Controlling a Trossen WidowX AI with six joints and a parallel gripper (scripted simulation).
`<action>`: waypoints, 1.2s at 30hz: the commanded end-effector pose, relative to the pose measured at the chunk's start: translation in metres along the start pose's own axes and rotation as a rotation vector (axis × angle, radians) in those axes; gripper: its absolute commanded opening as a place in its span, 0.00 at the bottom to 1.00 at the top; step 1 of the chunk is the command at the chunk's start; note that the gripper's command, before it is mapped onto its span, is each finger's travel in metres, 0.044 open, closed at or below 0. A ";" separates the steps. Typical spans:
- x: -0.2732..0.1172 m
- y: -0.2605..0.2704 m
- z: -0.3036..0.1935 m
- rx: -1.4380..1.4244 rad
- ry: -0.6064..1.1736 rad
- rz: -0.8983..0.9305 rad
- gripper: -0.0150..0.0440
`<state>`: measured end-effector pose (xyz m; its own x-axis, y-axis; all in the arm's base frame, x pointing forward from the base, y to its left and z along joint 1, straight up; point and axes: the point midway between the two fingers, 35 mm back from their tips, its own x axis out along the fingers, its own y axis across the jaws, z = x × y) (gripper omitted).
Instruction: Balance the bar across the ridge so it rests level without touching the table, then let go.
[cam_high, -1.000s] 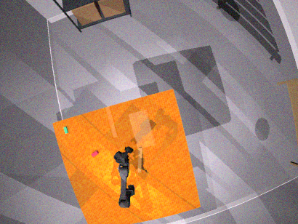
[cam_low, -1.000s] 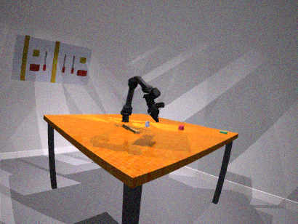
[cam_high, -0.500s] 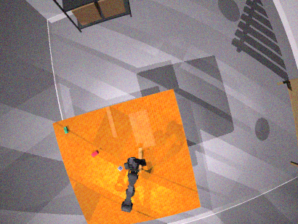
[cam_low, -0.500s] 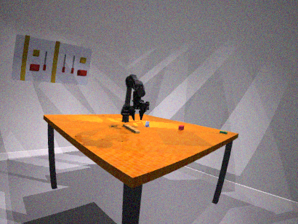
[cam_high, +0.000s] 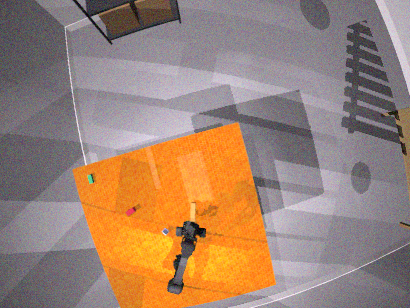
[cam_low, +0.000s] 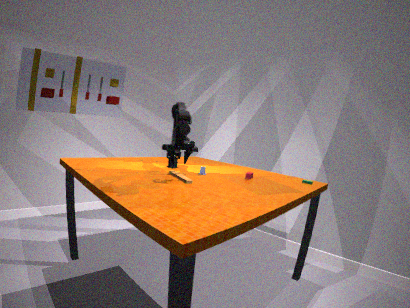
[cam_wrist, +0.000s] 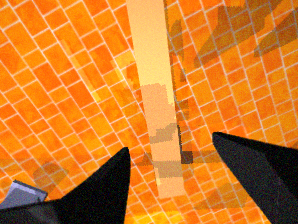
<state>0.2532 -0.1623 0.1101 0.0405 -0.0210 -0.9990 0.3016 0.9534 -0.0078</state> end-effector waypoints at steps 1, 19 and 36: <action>0.021 0.000 -0.003 0.006 0.018 0.000 0.79; 0.052 0.000 -0.004 0.006 0.018 0.000 0.79; 0.062 0.000 -0.005 0.006 0.018 0.000 0.79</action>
<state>0.2515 -0.1616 0.0488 0.0268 -0.0129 -0.9996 0.3034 0.9529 -0.0042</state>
